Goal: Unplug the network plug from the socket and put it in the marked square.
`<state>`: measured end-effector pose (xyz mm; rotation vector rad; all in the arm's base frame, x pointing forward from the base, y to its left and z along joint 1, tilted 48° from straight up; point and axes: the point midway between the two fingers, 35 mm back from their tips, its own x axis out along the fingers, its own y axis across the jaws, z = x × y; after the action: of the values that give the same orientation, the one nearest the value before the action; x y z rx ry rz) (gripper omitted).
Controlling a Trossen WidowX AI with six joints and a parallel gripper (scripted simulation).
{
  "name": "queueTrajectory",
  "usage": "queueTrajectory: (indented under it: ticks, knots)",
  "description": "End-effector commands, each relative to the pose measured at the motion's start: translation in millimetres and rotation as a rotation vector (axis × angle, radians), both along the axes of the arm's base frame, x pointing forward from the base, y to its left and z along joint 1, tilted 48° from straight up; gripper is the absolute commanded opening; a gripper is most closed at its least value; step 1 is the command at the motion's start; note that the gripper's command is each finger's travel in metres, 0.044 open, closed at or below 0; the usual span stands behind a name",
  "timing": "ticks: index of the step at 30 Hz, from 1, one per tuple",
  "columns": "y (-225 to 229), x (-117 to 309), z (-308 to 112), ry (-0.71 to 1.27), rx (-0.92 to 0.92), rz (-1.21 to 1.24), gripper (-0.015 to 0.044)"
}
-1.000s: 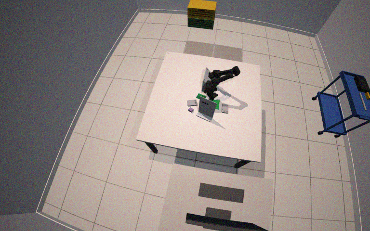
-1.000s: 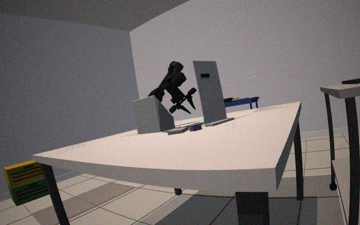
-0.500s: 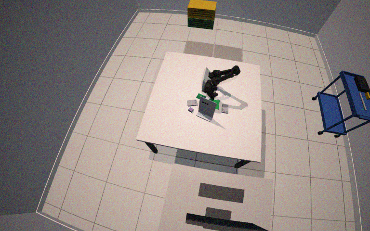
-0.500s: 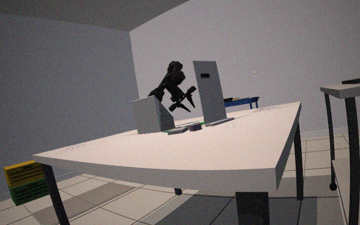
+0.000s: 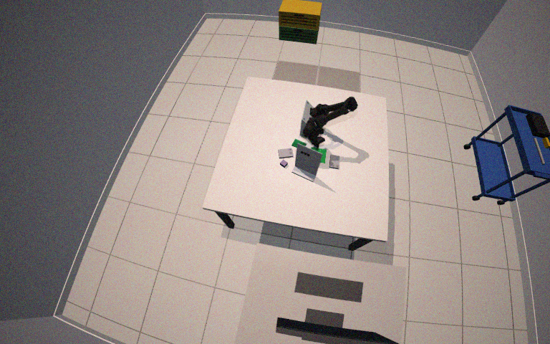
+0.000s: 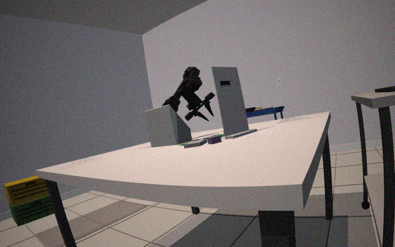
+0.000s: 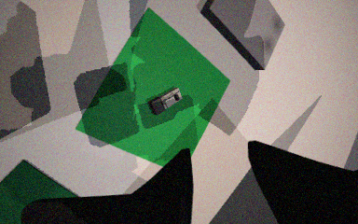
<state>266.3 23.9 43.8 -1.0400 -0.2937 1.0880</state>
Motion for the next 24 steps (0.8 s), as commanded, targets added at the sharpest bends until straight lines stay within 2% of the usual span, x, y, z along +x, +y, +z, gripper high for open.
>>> queueTrajectory:
  ticks: [1, 24]
  knots:
    - [-2, 1, 4, -0.012, 0.000, 0.001, 0.0156]
    - [-10, -4, 21, -0.021, 0.016, -0.007, 0.0156]
